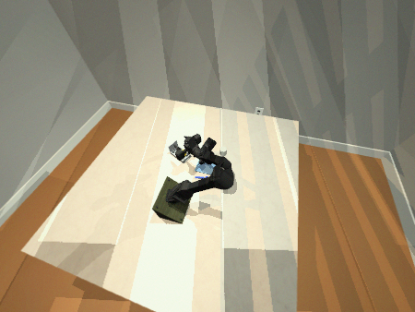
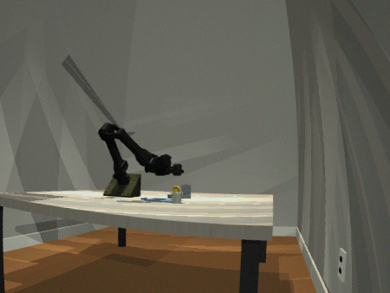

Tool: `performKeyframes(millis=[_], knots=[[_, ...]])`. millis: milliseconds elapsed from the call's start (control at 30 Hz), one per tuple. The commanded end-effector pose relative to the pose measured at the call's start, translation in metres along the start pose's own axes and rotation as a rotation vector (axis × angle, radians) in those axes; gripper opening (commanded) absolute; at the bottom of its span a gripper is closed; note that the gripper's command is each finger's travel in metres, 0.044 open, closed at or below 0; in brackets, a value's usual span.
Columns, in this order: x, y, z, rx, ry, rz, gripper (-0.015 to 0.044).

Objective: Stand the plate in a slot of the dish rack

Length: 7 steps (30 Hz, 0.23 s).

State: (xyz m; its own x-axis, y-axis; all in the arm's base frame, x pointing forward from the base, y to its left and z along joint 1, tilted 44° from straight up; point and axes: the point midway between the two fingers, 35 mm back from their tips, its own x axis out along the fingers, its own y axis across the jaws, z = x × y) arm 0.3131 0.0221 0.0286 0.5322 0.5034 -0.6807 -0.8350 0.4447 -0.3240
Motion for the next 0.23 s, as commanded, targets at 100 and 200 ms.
performKeyframes(millis=[100, 200], knots=[[-0.0023, 0.0001, 0.0120, 0.018, 0.010, -0.004, 0.0400], [-0.0026, 0.0032, 0.0104, 0.032, 0.068, 0.016, 0.0400]])
